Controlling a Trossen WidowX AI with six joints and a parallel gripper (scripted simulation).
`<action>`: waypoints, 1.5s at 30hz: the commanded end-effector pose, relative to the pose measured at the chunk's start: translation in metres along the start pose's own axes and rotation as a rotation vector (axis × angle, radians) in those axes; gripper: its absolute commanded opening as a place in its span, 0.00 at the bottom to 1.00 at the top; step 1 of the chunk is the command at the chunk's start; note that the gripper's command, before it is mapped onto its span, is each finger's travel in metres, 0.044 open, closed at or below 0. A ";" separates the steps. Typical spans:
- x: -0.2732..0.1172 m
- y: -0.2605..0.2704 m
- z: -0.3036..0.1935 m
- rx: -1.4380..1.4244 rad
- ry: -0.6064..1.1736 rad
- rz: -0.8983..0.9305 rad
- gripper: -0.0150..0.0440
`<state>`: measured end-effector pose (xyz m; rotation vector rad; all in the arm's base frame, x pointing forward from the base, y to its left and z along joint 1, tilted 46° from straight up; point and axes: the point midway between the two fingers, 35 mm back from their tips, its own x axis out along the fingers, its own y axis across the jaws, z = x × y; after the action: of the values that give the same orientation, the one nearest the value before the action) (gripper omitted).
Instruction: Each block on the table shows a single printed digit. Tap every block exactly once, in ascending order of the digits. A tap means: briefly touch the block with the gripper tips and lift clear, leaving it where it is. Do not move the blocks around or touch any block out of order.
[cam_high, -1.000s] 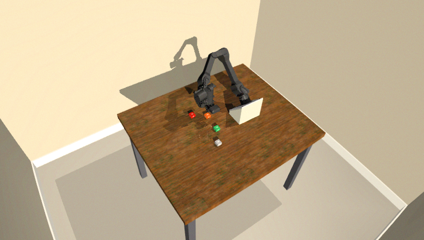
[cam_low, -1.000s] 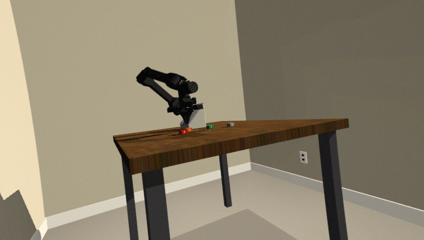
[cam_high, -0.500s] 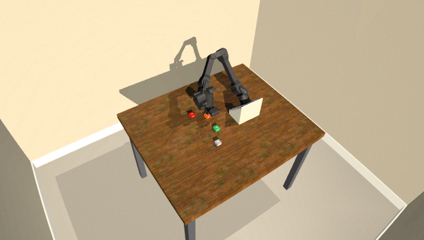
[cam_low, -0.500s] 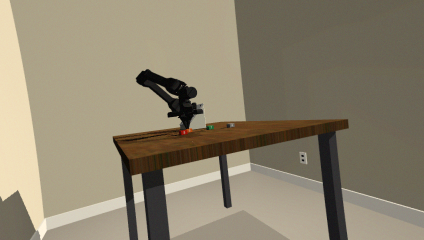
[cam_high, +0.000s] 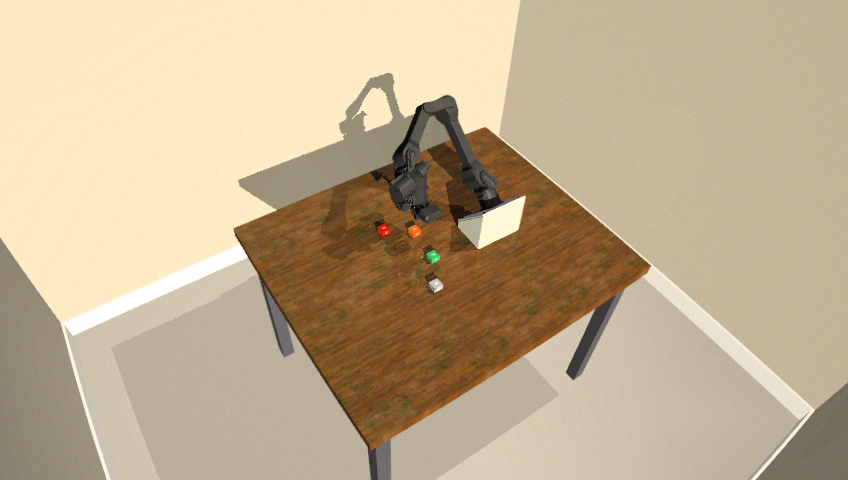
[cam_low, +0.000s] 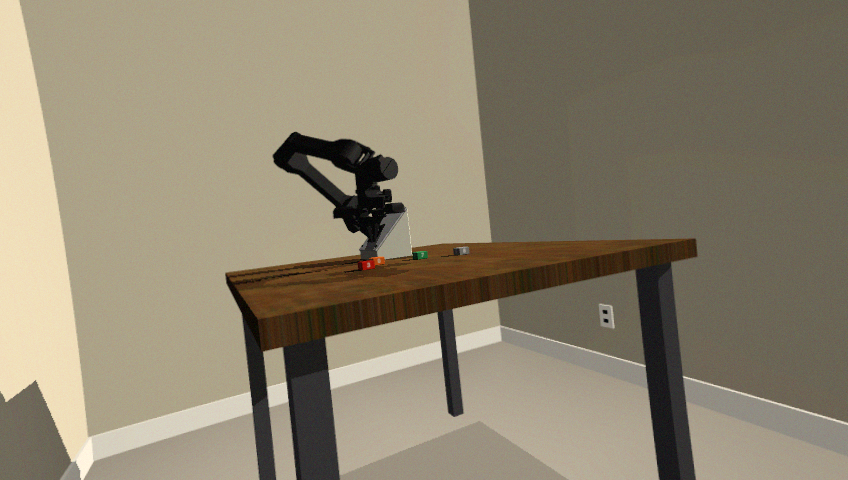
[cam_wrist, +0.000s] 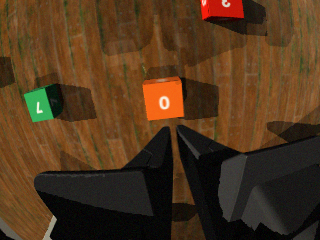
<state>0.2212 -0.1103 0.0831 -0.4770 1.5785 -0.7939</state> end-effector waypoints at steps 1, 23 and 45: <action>-0.044 0.001 0.002 0.006 -0.014 0.006 0.29; -0.046 -0.054 0.097 0.012 -0.018 0.002 0.29; 0.035 -0.056 0.096 0.013 -0.018 -0.004 0.29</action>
<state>0.3035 -0.1896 0.1008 -0.4730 1.5482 -0.8005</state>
